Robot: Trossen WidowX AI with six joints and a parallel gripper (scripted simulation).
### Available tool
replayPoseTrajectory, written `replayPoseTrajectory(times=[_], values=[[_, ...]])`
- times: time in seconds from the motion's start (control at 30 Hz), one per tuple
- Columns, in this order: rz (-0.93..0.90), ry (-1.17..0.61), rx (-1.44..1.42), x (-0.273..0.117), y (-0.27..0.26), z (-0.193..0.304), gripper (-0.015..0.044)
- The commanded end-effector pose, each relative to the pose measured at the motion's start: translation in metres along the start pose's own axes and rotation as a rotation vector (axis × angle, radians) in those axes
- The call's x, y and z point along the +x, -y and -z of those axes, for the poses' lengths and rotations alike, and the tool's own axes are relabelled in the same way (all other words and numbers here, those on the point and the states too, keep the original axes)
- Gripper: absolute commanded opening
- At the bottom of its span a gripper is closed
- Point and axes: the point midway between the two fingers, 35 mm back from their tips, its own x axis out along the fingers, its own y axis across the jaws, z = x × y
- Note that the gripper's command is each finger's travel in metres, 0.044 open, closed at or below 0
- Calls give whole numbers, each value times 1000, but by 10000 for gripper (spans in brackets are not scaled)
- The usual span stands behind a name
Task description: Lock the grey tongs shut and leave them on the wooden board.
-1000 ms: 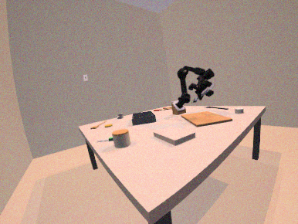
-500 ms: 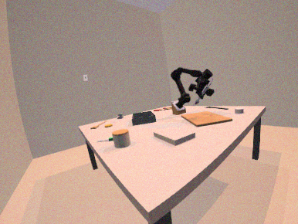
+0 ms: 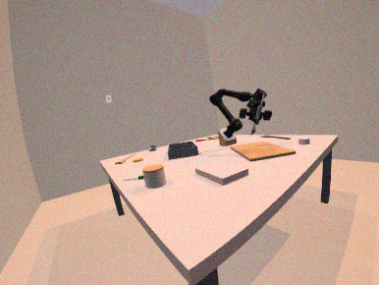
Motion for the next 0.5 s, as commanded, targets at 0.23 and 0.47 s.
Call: replayPoseTrajectory(times=[0.23,0.47], values=[[-16,71,187,-4,6,3,-150],[-18,81,229,-5,7,5,-150]])
